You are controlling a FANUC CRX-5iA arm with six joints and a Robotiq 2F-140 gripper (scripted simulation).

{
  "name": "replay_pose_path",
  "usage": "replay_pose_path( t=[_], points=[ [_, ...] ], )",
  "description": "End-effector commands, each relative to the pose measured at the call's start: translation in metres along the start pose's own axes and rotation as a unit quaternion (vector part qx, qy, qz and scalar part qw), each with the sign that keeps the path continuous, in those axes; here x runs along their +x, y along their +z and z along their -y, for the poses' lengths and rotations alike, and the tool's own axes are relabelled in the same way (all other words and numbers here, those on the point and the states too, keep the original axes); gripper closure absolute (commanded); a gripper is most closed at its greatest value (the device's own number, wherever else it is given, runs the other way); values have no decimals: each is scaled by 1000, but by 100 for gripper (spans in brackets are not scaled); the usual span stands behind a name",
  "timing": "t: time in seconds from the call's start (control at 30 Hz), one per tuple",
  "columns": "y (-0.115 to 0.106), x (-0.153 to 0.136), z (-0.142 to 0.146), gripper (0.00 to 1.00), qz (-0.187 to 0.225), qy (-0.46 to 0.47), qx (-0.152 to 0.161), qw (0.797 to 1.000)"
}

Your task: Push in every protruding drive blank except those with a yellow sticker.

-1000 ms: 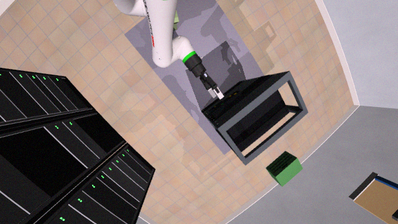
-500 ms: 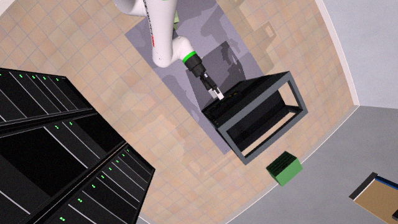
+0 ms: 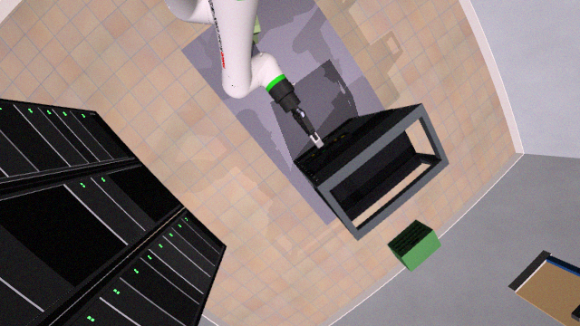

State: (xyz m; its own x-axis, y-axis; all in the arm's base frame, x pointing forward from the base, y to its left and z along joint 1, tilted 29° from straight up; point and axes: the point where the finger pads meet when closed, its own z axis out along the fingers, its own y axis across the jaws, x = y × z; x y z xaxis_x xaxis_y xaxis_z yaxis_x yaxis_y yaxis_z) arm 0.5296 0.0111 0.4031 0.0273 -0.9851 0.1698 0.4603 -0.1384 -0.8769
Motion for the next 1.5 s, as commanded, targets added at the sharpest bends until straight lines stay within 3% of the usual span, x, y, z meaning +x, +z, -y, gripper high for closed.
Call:
replay_pose_path(
  t=[0.0,0.63,1.13,1.4,1.47],
  points=[
    [0,0,0,100,0,0,0,1000],
    [-1,2,1,100,0,0,0,1000],
    [-29,40,27,100,0,0,0,1000],
    [-16,40,27,100,0,0,0,1000],
    [-4,40,27,100,0,0,0,1000]
  ],
)
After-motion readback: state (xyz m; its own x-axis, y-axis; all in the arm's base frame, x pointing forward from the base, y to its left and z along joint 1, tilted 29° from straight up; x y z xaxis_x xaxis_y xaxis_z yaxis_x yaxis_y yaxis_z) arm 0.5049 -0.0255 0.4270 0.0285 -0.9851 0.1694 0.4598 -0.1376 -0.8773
